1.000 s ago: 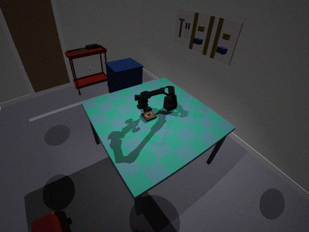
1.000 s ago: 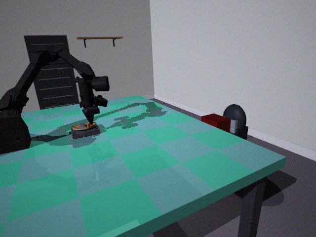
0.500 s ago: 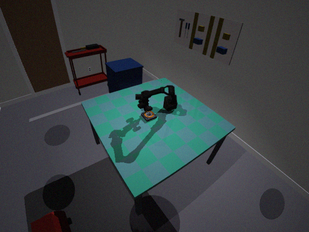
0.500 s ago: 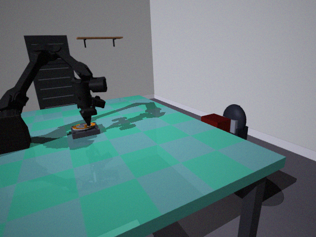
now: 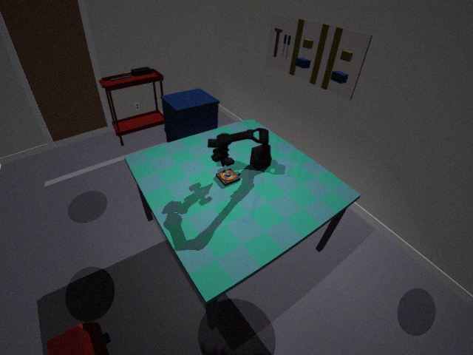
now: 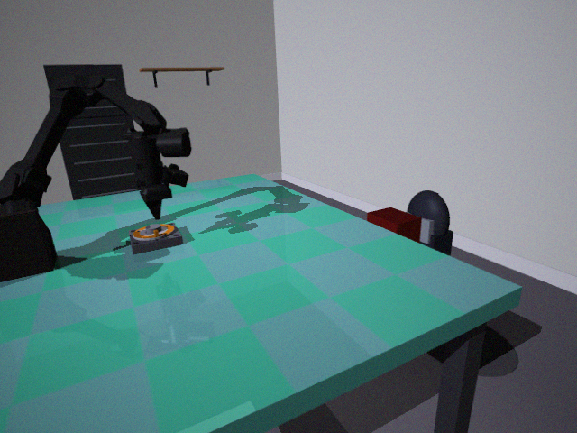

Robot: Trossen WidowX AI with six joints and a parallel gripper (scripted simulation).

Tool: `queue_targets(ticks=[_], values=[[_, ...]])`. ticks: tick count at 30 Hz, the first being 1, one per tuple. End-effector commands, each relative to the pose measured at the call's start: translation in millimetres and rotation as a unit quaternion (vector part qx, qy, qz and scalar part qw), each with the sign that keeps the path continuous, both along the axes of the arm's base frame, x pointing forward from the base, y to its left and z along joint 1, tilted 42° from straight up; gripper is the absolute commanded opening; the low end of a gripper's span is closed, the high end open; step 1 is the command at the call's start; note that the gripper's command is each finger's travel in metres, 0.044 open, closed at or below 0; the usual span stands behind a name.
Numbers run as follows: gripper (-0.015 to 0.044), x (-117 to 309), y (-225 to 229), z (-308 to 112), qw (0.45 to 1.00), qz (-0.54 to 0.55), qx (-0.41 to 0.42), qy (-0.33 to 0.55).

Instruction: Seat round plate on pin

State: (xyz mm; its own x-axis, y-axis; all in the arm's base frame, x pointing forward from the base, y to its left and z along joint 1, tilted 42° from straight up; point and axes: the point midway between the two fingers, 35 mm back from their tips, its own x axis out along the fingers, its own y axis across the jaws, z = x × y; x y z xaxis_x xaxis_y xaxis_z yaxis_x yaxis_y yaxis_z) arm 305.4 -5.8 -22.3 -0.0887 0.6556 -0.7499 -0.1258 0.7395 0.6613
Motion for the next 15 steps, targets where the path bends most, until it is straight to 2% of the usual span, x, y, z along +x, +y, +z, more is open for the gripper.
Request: queue_targets(ticks=[1,15], values=[[0.0000,0.9,-11.2,13.7,1.000,0.002,-0.004,-0.008],[0.0000,1.2,-5.5,5.7,1.000,-0.002,-0.001,-0.004]])
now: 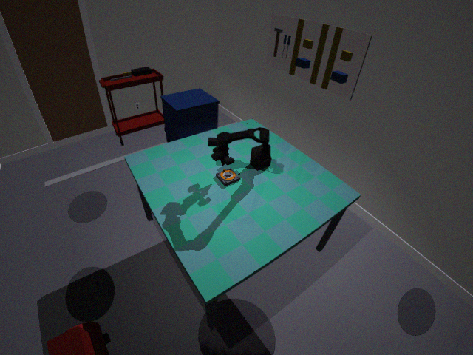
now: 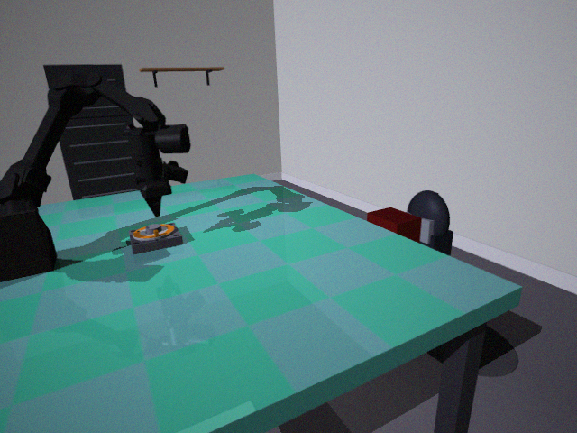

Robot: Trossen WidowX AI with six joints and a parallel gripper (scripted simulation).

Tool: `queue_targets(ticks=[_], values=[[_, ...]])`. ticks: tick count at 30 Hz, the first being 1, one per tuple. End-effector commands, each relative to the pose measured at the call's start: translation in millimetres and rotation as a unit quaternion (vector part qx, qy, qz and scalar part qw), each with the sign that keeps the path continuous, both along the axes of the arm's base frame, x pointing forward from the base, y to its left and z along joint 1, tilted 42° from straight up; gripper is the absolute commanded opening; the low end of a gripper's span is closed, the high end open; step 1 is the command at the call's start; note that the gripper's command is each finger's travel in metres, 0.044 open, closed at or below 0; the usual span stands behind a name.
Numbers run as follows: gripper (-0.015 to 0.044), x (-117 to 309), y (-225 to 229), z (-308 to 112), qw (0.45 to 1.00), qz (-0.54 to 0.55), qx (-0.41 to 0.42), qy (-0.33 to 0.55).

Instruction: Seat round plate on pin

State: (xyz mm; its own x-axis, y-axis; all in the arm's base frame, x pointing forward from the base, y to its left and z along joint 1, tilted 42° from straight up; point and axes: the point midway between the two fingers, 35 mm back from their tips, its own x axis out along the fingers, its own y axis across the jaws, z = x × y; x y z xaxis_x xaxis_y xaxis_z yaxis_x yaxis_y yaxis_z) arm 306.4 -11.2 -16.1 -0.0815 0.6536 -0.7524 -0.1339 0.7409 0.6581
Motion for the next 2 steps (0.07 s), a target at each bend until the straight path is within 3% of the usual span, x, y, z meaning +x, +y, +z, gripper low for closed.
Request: queue_targets(ticks=[1,2], values=[[0.0000,0.1,0.0,-0.6,1.000,-0.003,0.000,0.002],[0.0000,0.1,0.0,-0.6,1.000,-0.003,0.000,0.002]])
